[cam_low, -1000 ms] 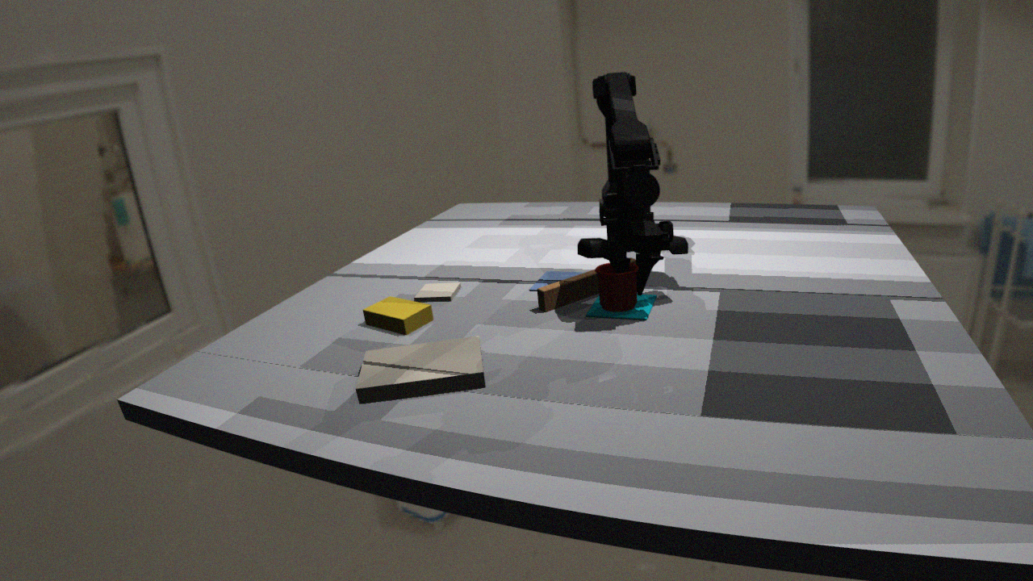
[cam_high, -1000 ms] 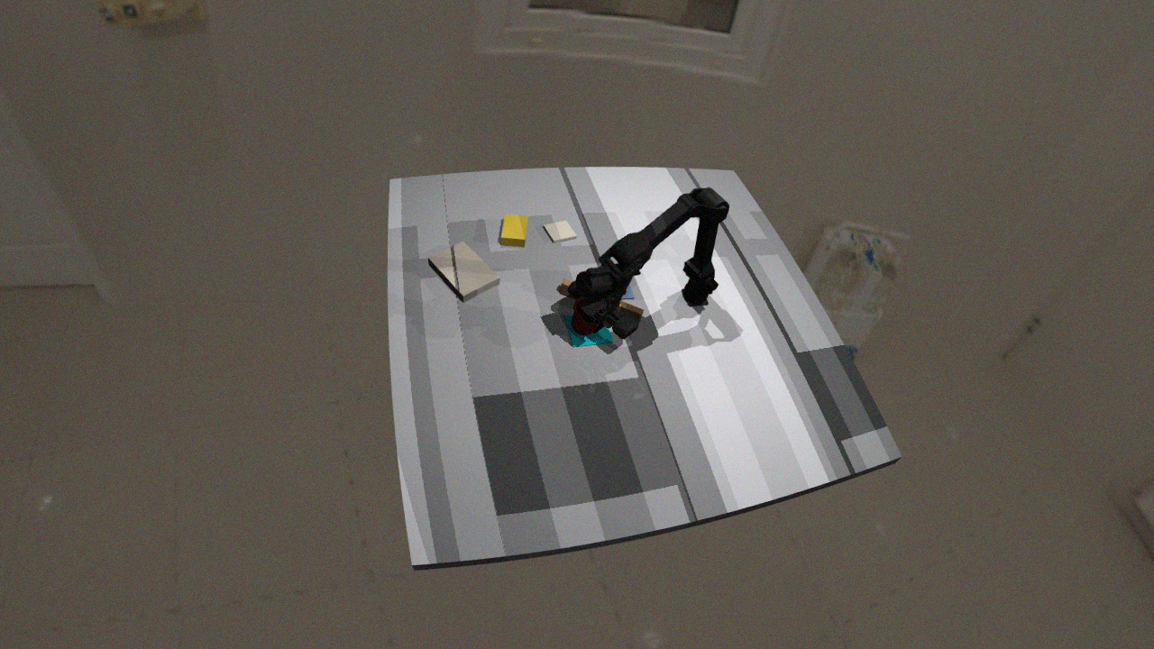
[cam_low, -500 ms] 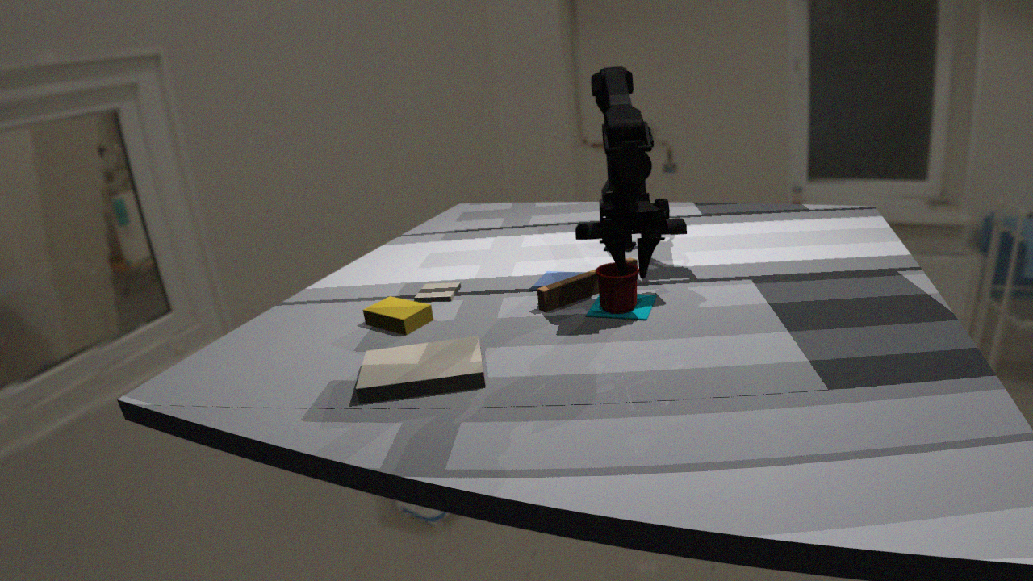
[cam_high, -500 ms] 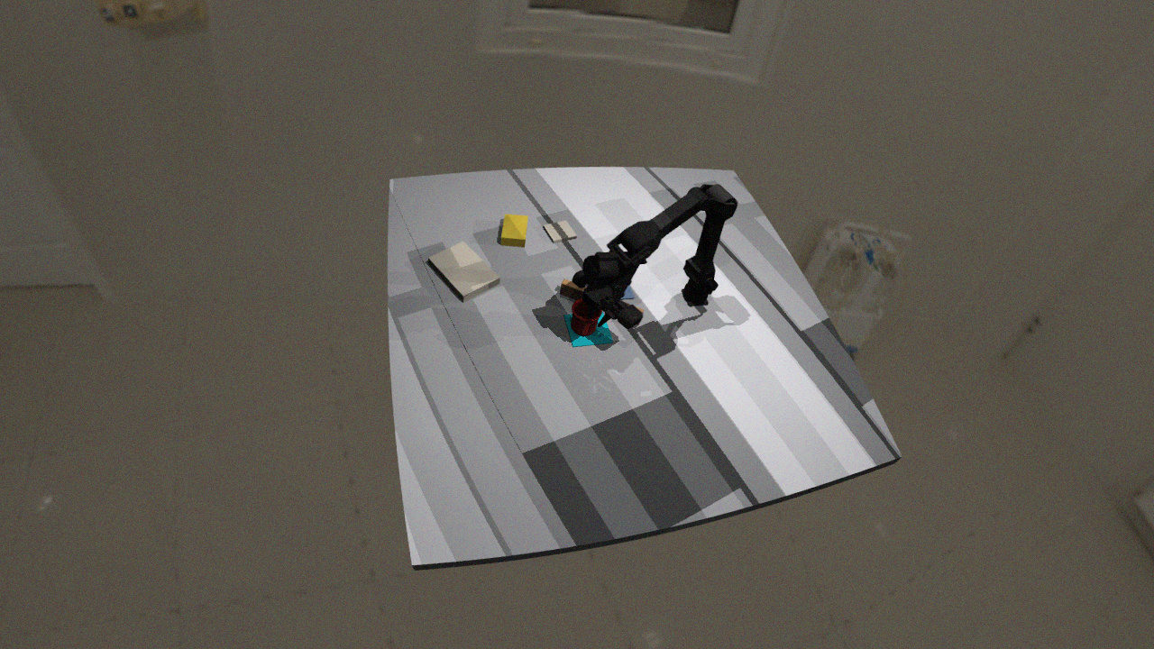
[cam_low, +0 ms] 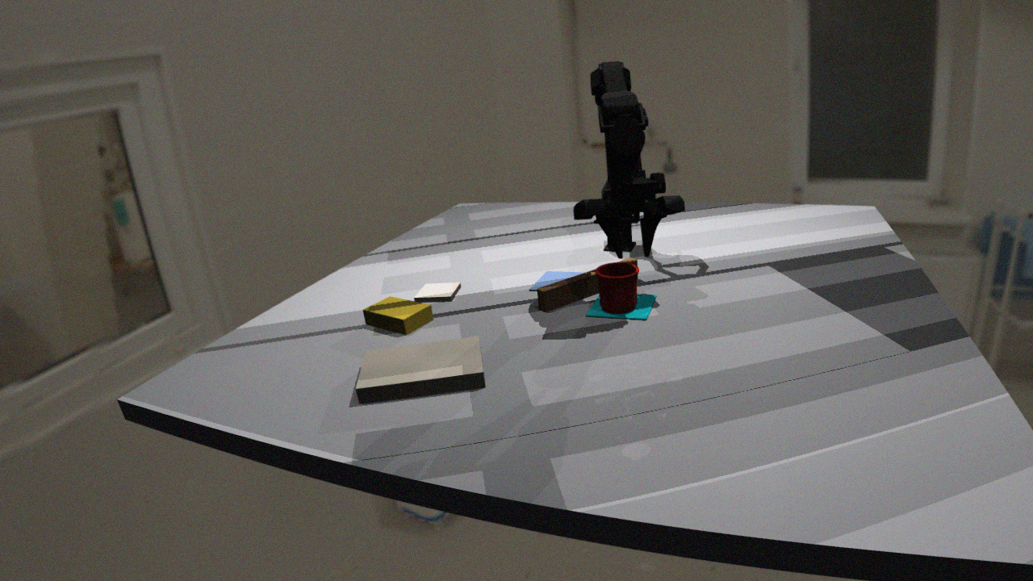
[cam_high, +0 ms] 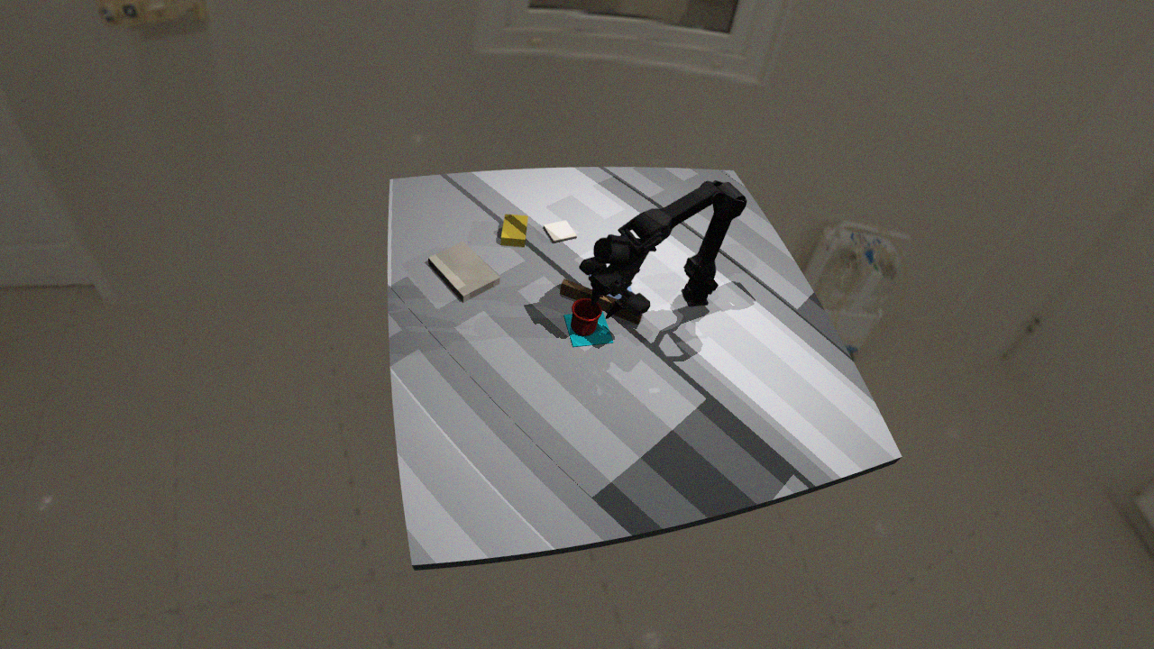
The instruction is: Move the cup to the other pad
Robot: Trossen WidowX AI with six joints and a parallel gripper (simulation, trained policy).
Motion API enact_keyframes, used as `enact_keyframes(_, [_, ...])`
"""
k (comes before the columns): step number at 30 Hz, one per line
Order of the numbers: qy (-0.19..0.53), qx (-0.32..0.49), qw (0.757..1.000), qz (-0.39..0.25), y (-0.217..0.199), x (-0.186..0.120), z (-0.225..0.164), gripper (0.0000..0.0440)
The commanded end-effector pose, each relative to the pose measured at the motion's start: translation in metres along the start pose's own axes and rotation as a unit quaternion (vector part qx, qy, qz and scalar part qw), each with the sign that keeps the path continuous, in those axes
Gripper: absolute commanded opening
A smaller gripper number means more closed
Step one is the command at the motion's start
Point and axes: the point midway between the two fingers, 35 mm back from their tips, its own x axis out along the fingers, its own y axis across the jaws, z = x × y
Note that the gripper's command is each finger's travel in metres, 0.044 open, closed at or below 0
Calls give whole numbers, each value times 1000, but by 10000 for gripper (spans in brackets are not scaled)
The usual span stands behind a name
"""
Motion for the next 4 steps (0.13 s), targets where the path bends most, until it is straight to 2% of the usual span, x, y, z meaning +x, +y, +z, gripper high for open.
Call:
enact_keyframes(1, [-15,3,1000,-1,-2,-10,5,256])
enact_keyframes(4, [-26,5,1000,-6,-5,-18,8,318])
